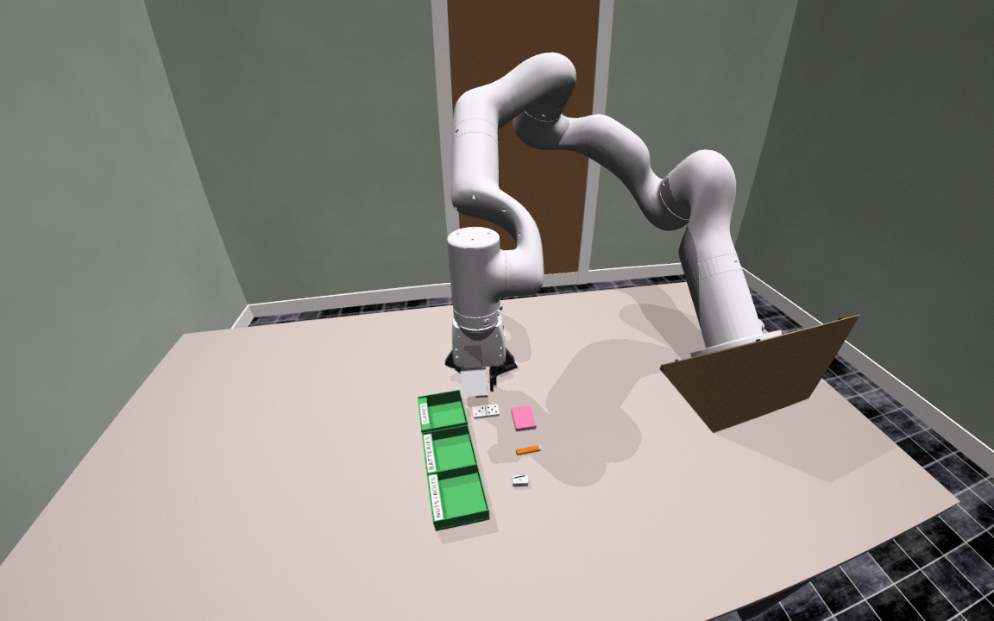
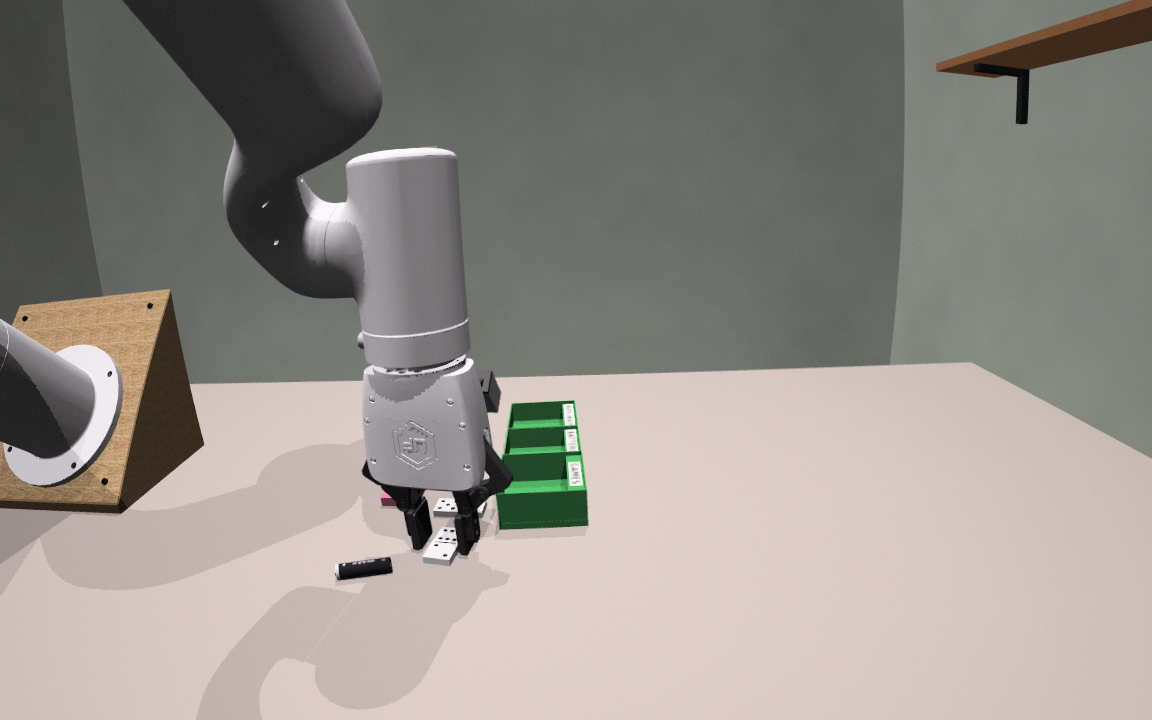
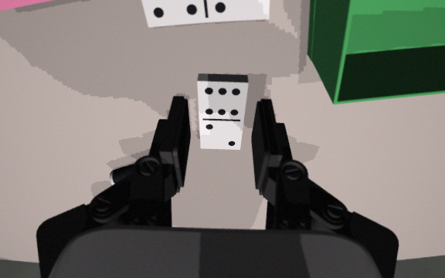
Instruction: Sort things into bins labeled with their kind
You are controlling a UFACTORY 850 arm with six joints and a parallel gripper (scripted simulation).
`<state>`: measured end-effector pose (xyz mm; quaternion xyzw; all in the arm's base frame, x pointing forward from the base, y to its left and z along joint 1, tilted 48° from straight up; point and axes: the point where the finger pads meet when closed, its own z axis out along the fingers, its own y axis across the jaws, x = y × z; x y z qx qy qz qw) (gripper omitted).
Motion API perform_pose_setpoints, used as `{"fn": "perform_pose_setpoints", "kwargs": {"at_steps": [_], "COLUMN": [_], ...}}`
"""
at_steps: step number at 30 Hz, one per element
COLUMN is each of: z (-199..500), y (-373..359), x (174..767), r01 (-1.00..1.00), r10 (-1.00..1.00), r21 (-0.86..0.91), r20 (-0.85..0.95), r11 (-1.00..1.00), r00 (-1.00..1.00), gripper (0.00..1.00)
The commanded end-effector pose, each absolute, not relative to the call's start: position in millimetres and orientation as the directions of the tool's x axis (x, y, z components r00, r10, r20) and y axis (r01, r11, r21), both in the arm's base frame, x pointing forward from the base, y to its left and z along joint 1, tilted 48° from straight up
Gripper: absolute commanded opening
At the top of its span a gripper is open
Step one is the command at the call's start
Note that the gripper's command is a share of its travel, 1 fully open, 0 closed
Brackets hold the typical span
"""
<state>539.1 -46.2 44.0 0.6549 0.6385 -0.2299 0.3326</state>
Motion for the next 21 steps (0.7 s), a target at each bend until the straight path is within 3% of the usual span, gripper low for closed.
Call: {"fn": "perform_pose_setpoints", "kwargs": {"at_steps": [1,12,13,21], "z": [42.9,42.9,42.9,42.9], "y": [-47.3,-47.3,-47.3,-47.4], "x": [539.9,539.9,539.9,539.8], "r01": [0.989,0.989,0.989,0.989], "r10": [0.684,0.684,0.684,0.684], "r21": [0.143,0.143,0.143,0.143], "r20": [-0.725,-0.725,-0.725,-0.725], "r11": [0.037,0.037,0.037,0.037], "r00": [0.079,0.079,0.079,0.079], "gripper": [0.41,0.41,0.0,0.0]}}
